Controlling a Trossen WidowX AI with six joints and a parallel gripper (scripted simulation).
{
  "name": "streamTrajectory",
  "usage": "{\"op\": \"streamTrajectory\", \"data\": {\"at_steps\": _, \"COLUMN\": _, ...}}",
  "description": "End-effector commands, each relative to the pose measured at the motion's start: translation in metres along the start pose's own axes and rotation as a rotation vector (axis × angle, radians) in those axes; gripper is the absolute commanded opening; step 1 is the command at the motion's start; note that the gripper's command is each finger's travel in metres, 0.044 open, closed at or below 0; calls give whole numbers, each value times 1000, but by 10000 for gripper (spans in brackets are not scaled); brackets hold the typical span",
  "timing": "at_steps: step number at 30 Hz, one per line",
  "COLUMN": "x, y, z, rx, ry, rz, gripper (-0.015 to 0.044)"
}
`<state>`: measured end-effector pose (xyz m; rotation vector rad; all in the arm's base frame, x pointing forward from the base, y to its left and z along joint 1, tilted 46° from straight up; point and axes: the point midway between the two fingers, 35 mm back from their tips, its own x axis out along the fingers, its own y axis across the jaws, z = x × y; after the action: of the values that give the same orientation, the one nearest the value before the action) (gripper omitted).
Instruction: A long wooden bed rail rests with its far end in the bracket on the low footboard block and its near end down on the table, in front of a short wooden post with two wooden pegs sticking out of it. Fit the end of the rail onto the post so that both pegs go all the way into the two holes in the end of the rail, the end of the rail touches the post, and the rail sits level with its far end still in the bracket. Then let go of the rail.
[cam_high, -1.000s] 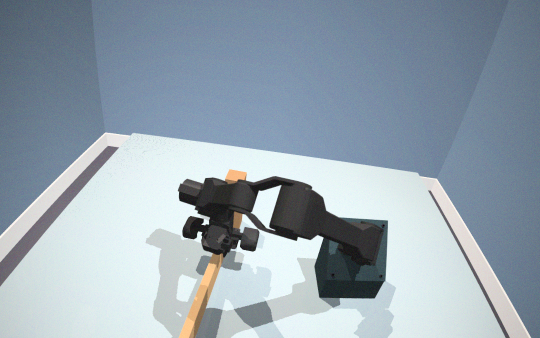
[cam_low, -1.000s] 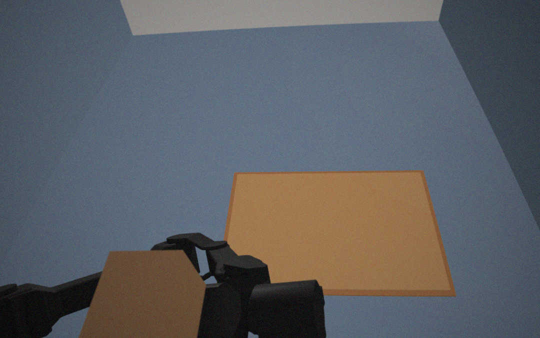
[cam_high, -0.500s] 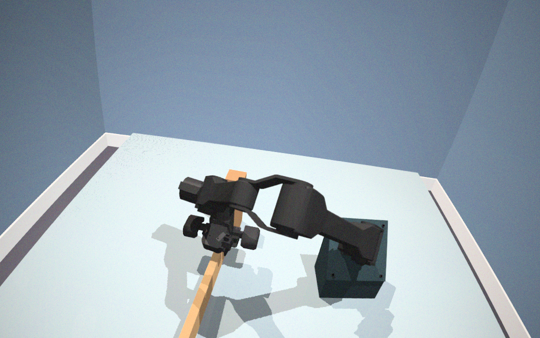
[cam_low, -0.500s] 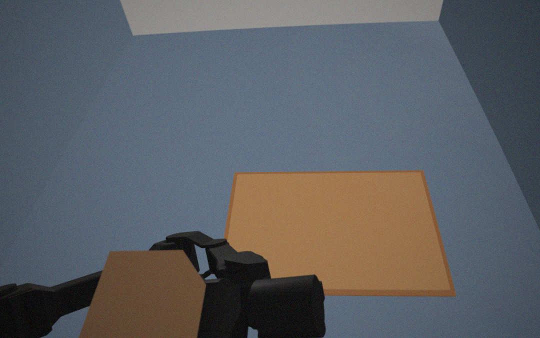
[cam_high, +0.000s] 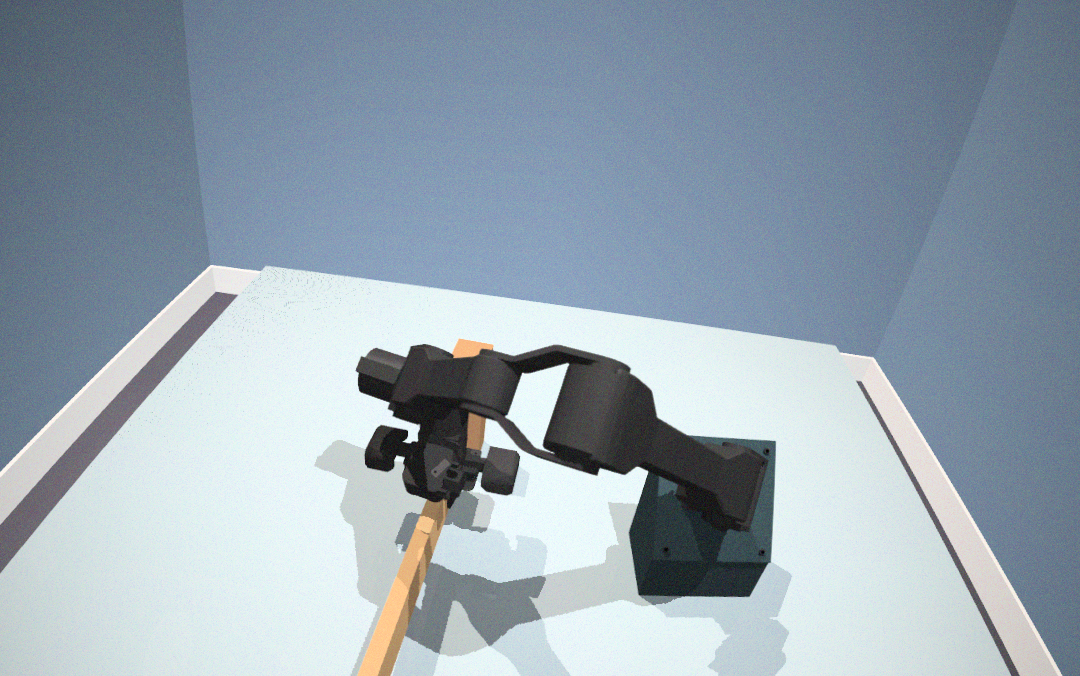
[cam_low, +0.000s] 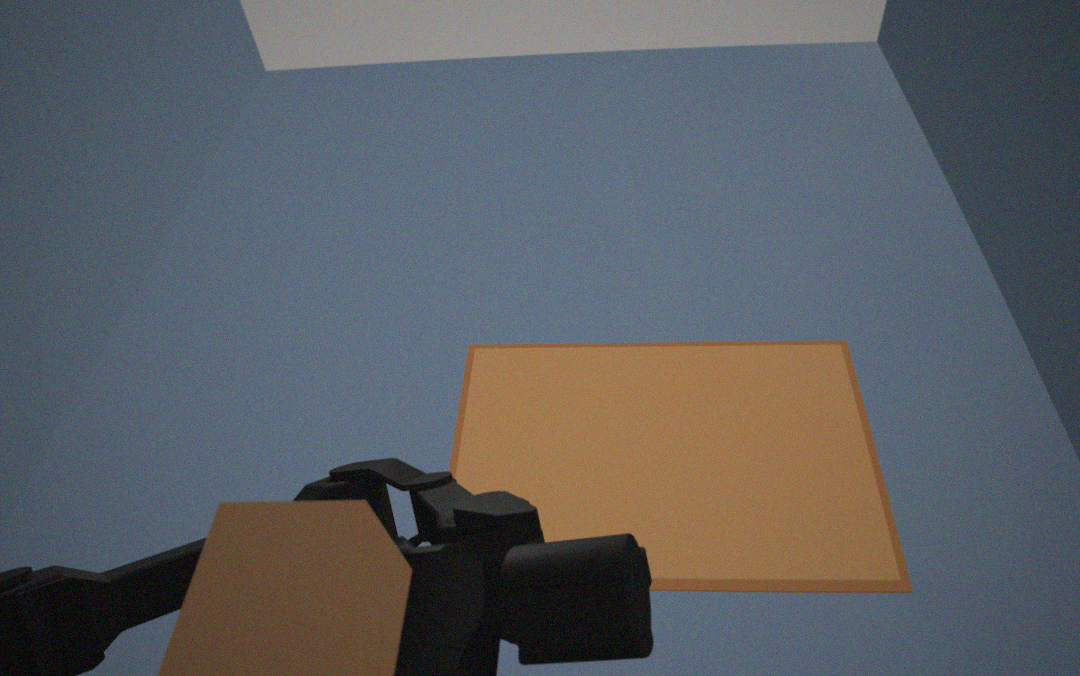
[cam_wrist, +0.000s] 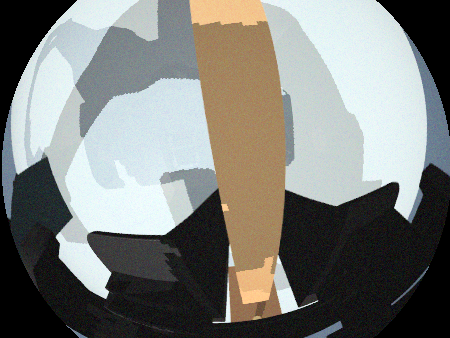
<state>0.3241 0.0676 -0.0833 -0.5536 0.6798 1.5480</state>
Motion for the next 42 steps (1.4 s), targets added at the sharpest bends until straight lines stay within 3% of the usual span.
{"op": "streamTrajectory", "data": {"at_steps": 1, "x": -5, "y": -2, "z": 0, "rx": -1, "ry": -5, "rz": -8, "gripper": 0}}
{"op": "streamTrajectory", "data": {"at_steps": 42, "x": -18, "y": -2, "z": 0, "rx": -1, "ry": -5, "rz": -8, "gripper": 0}}
